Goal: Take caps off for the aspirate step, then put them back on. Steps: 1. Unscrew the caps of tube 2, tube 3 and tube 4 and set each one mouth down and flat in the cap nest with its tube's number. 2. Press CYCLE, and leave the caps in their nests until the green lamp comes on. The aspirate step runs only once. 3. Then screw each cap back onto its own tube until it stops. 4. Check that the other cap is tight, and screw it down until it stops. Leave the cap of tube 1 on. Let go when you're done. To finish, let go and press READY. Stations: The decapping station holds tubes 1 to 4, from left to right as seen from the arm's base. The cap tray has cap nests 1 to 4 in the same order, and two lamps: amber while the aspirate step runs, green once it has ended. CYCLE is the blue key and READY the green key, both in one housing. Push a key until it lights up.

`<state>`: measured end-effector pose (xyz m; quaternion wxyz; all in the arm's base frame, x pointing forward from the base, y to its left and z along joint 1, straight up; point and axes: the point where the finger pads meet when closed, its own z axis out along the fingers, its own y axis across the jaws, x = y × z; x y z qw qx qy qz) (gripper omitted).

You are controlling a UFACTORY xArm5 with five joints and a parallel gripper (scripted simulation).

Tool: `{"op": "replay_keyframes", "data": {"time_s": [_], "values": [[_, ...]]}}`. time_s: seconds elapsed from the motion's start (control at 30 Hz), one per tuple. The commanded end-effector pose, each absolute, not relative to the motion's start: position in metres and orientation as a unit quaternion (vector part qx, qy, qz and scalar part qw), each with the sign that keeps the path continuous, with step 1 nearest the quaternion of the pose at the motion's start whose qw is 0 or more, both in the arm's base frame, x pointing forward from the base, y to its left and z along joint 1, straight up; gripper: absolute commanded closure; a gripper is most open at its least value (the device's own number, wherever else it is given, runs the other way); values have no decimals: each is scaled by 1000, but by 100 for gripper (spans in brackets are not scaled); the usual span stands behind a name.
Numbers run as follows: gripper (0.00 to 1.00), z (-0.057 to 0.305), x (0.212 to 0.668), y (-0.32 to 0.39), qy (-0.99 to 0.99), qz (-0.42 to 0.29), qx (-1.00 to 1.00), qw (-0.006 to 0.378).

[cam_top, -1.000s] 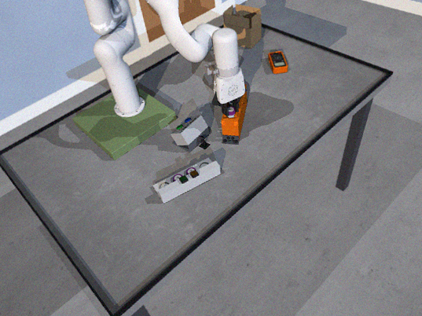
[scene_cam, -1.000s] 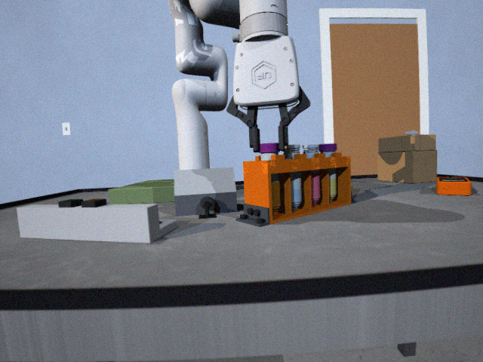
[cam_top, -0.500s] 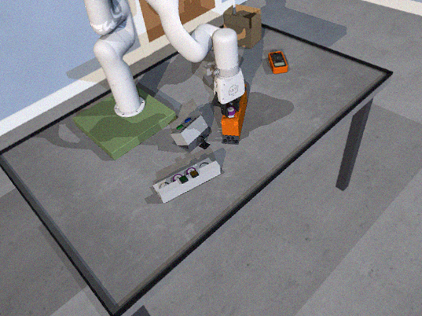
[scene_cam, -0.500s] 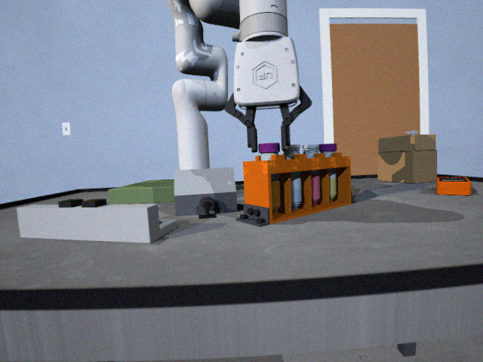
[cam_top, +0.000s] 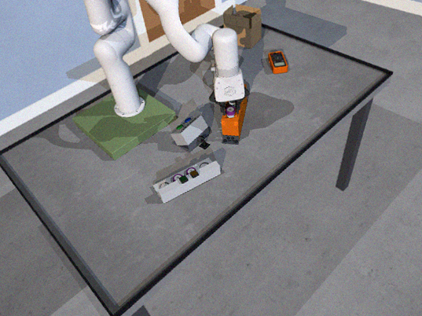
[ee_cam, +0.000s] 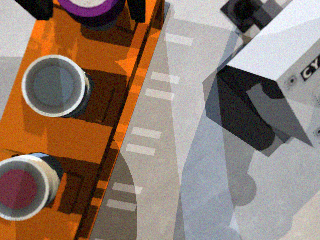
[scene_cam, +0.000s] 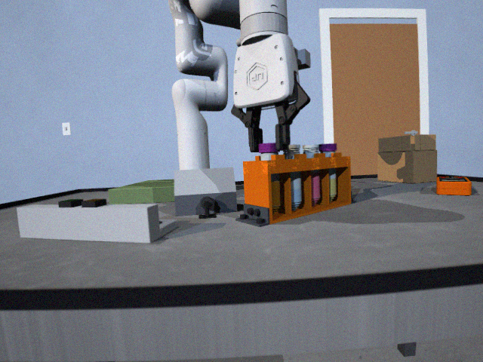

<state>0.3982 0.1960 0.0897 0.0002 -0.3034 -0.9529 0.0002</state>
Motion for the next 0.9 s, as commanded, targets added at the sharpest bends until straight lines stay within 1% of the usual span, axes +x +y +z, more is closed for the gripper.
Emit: {"op": "replay_keyframes", "data": {"time_s": [0.0,0.47,0.53,0.6,0.87], "values": [[54,91,399,197,-906,-2,-423,0],[54,91,399,197,-741,-2,-671,0],[54,91,399,197,-741,-2,-671,0],[54,91,399,197,-684,-2,-730,0],[54,91,399,197,-653,-2,-758,0]]}}
